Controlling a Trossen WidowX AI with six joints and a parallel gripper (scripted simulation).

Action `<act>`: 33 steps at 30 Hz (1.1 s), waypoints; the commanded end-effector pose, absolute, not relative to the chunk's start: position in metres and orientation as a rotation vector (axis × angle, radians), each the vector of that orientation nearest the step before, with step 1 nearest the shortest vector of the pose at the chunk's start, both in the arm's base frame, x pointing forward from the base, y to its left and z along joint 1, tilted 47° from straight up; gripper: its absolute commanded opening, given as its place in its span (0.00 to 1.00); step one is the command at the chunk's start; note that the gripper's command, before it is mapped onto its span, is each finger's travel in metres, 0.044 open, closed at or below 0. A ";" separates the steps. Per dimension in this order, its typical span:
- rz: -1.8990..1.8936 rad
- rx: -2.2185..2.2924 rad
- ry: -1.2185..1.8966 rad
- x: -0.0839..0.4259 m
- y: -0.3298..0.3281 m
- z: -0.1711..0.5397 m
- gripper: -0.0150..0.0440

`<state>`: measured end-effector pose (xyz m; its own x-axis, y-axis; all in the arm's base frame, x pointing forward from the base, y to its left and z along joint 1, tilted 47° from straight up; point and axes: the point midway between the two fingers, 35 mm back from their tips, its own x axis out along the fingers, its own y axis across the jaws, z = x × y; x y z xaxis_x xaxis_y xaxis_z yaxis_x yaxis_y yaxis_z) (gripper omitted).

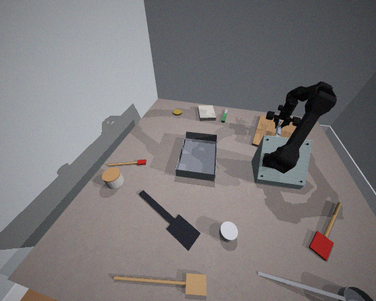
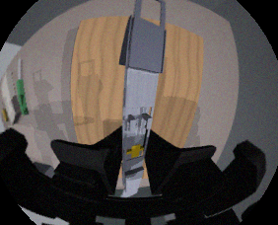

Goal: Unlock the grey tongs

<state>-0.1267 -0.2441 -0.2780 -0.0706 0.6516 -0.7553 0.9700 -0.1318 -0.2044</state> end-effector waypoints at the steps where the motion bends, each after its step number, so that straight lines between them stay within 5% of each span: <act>1: -1.059 1.805 1.738 -0.127 -0.244 -0.278 0.31; 16: -1.059 1.805 1.738 -0.127 -0.244 -0.278 0.98; 23: -1.055 1.811 1.741 -0.123 -0.246 -0.264 1.00; 33: -1.014 1.867 1.777 -0.083 -0.235 -0.135 1.00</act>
<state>-0.0987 -0.2442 -0.1800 -0.0604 0.6862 -0.7249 0.9698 -0.1317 -0.2055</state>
